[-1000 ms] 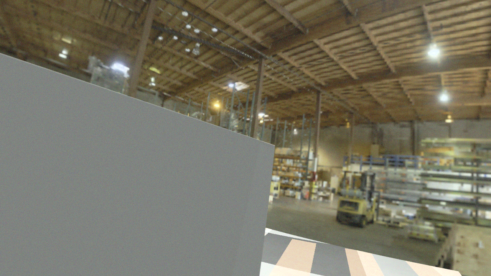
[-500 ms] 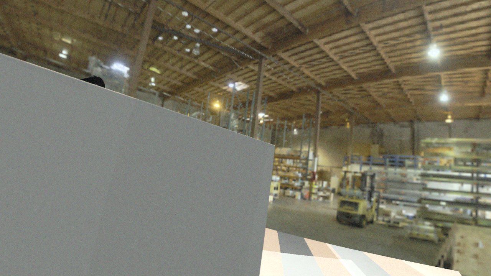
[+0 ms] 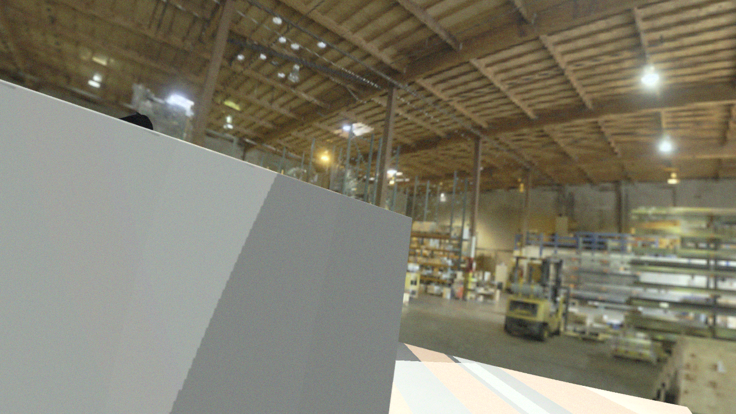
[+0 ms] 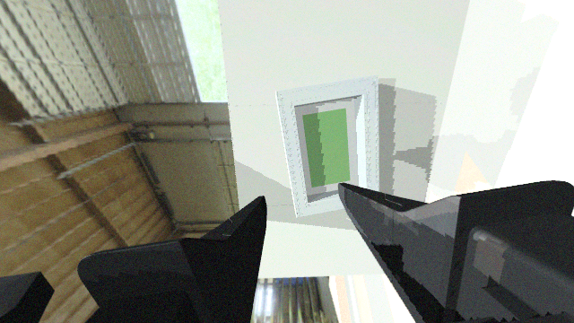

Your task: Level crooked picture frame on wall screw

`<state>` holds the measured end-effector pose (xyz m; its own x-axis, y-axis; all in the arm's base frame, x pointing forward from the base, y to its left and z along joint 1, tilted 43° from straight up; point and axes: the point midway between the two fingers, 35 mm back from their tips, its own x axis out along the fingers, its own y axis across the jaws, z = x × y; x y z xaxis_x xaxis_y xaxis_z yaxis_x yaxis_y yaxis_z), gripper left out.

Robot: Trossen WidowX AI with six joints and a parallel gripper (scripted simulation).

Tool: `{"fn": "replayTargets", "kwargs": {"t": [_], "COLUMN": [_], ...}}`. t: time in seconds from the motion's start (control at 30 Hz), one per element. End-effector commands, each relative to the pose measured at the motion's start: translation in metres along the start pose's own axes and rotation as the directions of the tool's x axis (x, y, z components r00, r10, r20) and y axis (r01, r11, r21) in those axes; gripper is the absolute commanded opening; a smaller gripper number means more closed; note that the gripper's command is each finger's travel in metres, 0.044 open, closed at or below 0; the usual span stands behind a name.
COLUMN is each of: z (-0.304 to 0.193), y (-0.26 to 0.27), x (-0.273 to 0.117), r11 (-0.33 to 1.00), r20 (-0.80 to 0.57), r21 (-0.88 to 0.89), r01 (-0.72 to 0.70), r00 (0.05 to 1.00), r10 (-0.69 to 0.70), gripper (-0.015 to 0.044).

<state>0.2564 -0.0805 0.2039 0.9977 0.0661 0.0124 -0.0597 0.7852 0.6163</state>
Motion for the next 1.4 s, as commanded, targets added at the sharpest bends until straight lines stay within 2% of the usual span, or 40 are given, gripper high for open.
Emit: {"fn": "replayTargets", "kwargs": {"t": [0.0, 0.27, 0.83, 1.37], "z": [0.004, 0.0, 0.0, 0.001], "y": [0.0, 0.0, 0.0, 0.0], "x": [0.013, 0.074, 0.077, 0.102], "r11": [1.0, 1.0, 1.0, 1.0], "r20": [0.002, 0.005, 0.005, 0.006], "r21": [0.004, 0.006, 0.006, 0.006], "r01": [0.001, -0.001, -0.001, -0.002], "r00": [1.0, 1.0, 1.0, 1.0], "r10": [-0.001, 0.001, 0.001, 0.002], "gripper": [0.026, 0.026, 0.026, 0.026]}}
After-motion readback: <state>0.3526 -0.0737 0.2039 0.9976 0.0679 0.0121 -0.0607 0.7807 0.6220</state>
